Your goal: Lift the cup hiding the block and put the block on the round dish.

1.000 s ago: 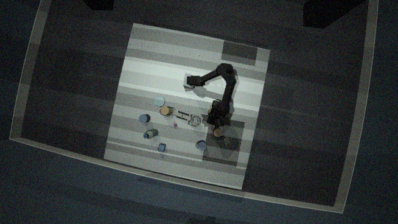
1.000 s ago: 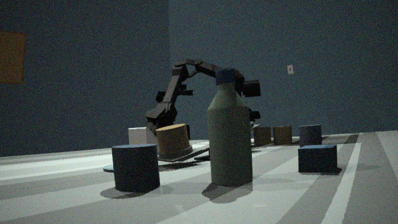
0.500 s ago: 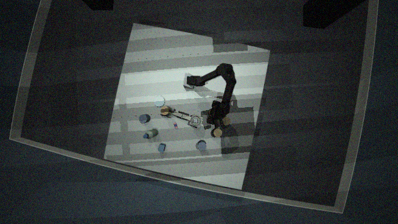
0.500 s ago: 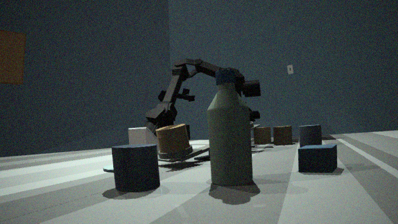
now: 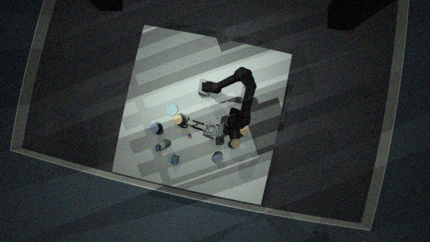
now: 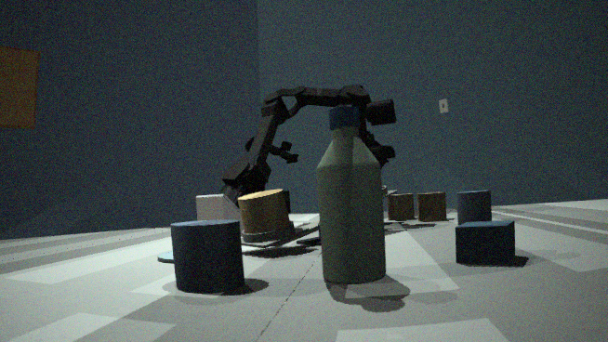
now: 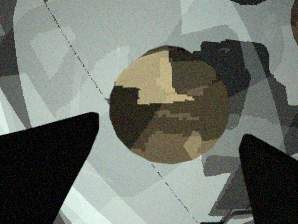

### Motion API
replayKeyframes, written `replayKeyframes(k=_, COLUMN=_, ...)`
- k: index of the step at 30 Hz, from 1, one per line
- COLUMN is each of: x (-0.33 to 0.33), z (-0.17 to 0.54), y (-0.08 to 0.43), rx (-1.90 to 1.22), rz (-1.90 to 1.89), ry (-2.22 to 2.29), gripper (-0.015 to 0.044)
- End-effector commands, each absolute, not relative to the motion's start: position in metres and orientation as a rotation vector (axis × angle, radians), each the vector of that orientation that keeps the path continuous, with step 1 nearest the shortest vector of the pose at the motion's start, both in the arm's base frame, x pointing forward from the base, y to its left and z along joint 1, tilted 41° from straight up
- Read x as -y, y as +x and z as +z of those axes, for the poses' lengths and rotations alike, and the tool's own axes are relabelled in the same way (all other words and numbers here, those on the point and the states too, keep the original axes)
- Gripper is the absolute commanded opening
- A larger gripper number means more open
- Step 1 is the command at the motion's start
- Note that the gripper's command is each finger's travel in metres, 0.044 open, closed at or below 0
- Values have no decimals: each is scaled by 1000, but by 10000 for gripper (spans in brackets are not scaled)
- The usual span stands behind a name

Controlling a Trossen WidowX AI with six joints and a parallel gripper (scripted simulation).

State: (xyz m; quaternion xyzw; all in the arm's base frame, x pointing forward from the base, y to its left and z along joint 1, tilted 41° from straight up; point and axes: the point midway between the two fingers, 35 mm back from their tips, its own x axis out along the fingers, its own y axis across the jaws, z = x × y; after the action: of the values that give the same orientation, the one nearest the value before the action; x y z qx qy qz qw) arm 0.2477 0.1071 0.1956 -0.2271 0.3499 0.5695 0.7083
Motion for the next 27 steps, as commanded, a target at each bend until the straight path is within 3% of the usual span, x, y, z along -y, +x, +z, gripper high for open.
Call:
replayKeyframes(k=1, x=-97, z=206, y=256, rx=-744, rz=1223, ry=-492, gripper=282)
replayKeyframes(k=2, x=-94, z=207, y=258, rx=-741, rz=1209, ry=-484, gripper=260)
replayKeyframes(k=27, x=-60, z=197, y=282, rx=-1159, rz=803, ry=161, gripper=260)
